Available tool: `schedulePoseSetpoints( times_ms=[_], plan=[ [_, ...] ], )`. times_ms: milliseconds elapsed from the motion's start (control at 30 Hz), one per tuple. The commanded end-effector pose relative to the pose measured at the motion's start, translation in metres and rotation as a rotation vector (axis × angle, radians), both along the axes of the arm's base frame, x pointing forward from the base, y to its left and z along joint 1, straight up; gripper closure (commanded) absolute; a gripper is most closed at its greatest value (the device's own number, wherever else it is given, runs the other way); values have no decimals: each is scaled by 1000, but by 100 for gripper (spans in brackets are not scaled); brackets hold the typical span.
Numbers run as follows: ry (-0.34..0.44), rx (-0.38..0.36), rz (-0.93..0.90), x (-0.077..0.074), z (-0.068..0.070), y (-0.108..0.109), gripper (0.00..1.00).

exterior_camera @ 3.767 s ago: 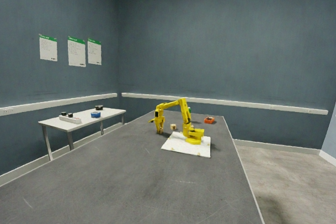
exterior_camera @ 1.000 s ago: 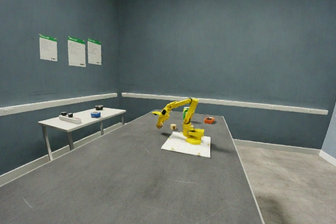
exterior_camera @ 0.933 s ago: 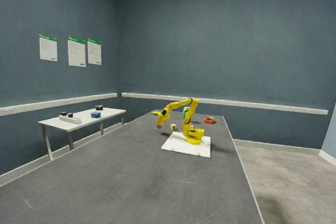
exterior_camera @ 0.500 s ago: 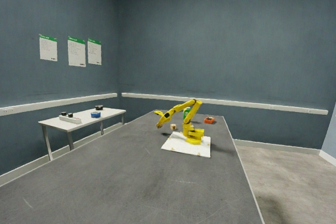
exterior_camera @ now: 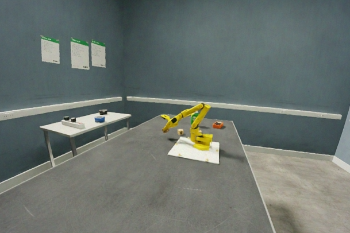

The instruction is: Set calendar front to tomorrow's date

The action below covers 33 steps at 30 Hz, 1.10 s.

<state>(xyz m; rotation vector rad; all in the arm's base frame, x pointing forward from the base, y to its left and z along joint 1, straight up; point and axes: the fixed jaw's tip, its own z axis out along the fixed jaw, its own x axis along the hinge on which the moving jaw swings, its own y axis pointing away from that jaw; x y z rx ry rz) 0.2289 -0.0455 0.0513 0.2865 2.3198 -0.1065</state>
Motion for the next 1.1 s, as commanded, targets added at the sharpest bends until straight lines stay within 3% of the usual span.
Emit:
schedulePoseSetpoints(
  times_ms=[0,133,633,1067],
  plan=[
    [-30,1,-13,1,-3,-2,100],
    [-53,-5,-13,2,-4,-2,100],
    [-274,-59,-14,4,-4,-3,100],
    [-351,-79,-14,1,-1,-3,100]
  ],
)
